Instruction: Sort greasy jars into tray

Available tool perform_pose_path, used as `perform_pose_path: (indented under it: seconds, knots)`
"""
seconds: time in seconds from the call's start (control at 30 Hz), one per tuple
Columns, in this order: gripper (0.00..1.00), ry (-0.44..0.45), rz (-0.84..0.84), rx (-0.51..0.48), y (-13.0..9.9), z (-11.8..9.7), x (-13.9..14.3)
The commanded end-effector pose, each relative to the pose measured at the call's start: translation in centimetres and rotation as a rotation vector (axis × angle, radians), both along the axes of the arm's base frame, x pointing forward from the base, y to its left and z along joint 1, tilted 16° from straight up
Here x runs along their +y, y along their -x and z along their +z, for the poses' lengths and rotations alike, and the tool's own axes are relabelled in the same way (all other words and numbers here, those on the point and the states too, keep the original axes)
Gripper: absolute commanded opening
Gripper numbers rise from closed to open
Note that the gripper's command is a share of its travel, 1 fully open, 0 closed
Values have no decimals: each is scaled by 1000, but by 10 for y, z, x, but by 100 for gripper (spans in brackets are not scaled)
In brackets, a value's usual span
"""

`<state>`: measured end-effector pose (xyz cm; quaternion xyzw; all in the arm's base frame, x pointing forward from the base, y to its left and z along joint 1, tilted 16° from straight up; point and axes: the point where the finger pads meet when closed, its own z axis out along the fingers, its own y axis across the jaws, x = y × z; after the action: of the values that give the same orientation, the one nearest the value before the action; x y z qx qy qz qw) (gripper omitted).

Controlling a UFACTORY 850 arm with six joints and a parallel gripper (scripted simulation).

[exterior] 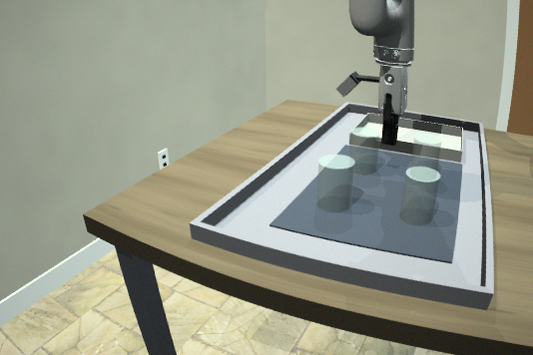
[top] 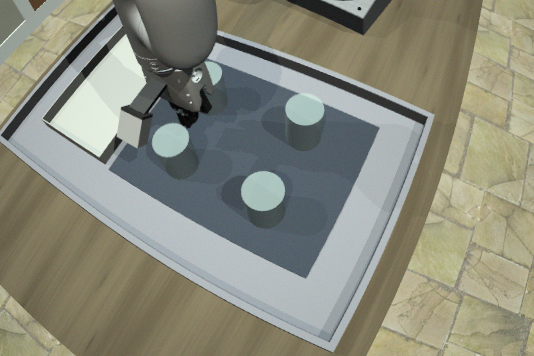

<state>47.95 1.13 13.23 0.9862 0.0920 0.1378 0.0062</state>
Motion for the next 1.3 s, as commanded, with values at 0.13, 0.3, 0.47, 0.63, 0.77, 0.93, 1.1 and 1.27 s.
perform_pose_path:
  seconds: [0.13, 0.3, 0.47, 0.63, 0.77, 0.93, 1.1, 1.27]
  knots:
    - [0, -1, 0, -2, -1, 1, 0]
    - [0, -1, 0, -2, -2, 1, 0]
    - [0, -1, 0, -2, -3, 1, 0]
    - [0, -1, 0, -2, -3, 1, 0]
    - [0, -1, 0, -2, -4, 1, 1]
    - [0, -1, 0, -2, -4, 2, 1]
    - [0, -1, 0, -2, -5, 2, 1]
    - [0, -1, 0, -2, -5, 2, 1]
